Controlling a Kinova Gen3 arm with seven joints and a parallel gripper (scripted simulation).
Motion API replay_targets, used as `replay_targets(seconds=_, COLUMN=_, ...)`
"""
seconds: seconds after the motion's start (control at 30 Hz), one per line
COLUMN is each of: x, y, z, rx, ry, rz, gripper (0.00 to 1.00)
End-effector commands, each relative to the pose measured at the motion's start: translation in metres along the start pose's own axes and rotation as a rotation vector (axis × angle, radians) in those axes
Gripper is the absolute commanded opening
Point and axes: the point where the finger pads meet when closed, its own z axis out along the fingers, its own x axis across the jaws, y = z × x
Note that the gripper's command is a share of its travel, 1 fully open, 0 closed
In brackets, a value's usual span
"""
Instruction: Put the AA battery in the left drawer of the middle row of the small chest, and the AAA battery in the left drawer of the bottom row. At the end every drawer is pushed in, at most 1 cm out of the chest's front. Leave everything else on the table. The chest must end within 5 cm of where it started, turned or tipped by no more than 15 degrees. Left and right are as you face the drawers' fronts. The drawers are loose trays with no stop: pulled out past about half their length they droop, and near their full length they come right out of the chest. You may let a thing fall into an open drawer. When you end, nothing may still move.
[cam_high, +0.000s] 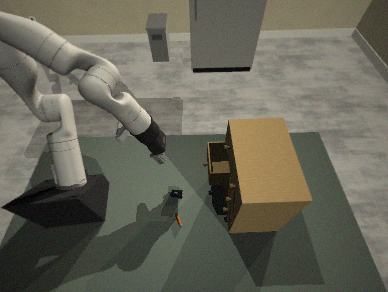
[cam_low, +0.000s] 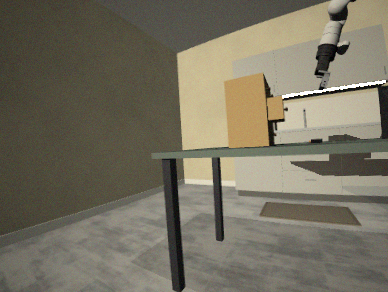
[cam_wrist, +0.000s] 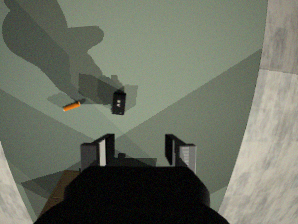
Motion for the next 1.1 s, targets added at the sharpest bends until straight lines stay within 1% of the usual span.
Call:
replay_targets(seconds=0.0, x=0.0, y=-0.003, z=0.003, rx=-0.018, ry=0.005, rz=0.007, gripper=1.0)
replay_targets(seconds=0.17, x=0.0, y=-0.002, z=0.01, rx=-0.064, ry=0.005, rz=0.007, gripper=1.0)
replay_targets(seconds=0.23, x=0.0, y=-0.002, z=0.01, rx=-0.064, ry=0.005, rz=0.007, gripper=1.0)
replay_targets(seconds=0.73, x=0.0, y=0.003, z=0.029, rx=-0.189, ry=0.005, rz=0.007, gripper=1.0)
replay_targets(seconds=0.8, x=0.0, y=0.003, z=0.029, rx=-0.189, ry=0.005, rz=0.007, gripper=1.0)
replay_targets(seconds=1.07, x=0.0, y=0.005, z=0.037, rx=-0.245, ry=0.005, rz=0.007, gripper=1.0)
